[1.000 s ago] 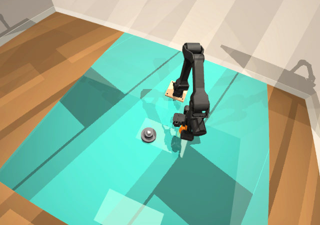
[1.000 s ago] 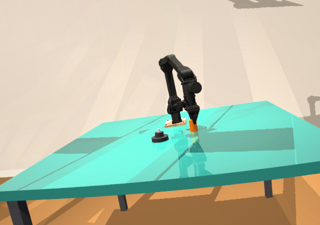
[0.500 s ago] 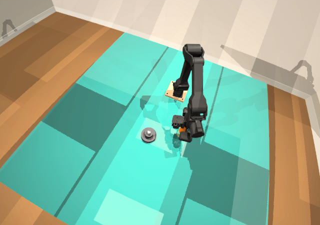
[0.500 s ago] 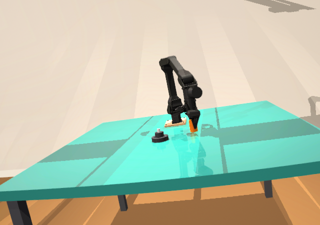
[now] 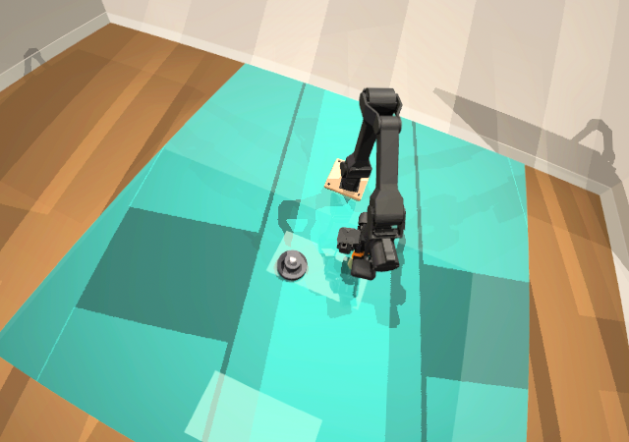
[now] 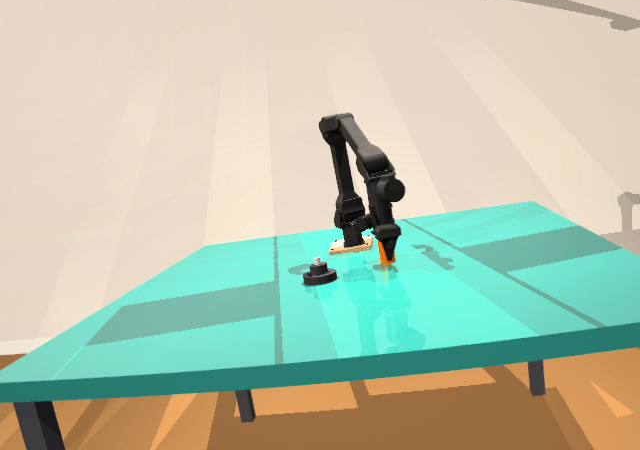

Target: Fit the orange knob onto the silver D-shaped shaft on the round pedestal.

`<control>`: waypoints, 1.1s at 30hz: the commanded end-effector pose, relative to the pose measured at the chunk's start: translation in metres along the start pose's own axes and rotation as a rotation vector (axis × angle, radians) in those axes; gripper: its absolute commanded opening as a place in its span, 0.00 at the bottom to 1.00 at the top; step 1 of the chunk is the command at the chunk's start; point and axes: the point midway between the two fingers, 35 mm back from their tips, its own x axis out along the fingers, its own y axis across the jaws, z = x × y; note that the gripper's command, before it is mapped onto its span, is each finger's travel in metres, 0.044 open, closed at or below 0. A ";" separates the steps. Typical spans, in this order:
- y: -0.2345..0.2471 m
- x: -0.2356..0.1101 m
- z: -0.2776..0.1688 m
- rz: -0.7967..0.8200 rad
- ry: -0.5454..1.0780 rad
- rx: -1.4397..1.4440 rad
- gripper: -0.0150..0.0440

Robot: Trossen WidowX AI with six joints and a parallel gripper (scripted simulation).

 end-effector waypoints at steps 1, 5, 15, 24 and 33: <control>-0.001 0.001 0.001 -0.001 -0.004 -0.006 0.54; -0.001 0.001 0.001 -0.001 -0.004 -0.006 0.50; 0.006 -0.026 -0.001 0.000 -0.004 -0.006 0.25; 0.009 -0.073 -0.003 0.000 -0.003 -0.006 0.25; 0.004 -0.121 -0.001 -0.001 -0.003 -0.006 0.25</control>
